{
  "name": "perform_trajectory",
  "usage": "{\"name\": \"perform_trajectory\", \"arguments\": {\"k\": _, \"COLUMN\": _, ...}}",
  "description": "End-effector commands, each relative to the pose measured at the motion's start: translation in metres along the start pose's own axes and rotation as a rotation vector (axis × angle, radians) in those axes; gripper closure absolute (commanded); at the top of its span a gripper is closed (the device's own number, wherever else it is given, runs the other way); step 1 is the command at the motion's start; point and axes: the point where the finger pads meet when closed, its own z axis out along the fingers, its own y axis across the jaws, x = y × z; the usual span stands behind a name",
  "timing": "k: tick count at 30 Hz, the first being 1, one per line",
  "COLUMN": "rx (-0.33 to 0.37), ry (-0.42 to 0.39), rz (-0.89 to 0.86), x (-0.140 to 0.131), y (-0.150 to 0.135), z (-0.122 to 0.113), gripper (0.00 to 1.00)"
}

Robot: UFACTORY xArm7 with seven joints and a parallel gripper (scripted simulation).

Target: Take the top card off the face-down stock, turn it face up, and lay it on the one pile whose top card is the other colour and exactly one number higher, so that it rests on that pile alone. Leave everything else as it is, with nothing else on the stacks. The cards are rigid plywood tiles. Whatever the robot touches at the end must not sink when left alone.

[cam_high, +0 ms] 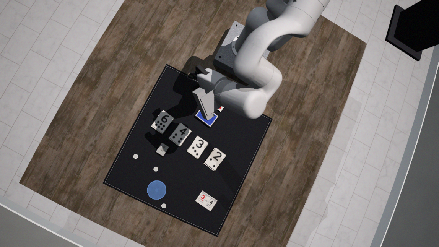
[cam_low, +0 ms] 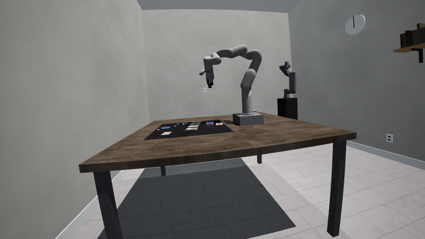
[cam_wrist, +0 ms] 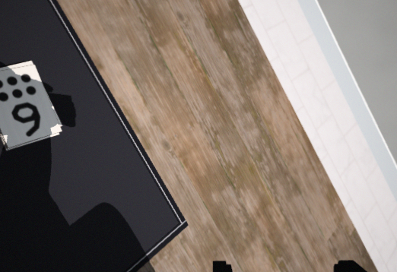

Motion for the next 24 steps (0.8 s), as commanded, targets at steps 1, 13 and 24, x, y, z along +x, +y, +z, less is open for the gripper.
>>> {"name": "perform_trajectory", "arguments": {"k": 1, "rx": 0.002, "ry": 0.003, "rz": 0.002, "x": 0.001, "y": 0.000, "z": -0.001, "gripper": 0.53}}
{"name": "perform_trajectory", "arguments": {"k": 13, "rx": 0.002, "ry": 0.003, "rz": 0.002, "x": 0.001, "y": 0.000, "z": -0.001, "gripper": 0.53}}
{"name": "perform_trajectory", "arguments": {"k": 24, "rx": 0.073, "ry": -0.020, "rz": 0.101, "x": 0.004, "y": -0.036, "z": 0.023, "gripper": 0.00}}
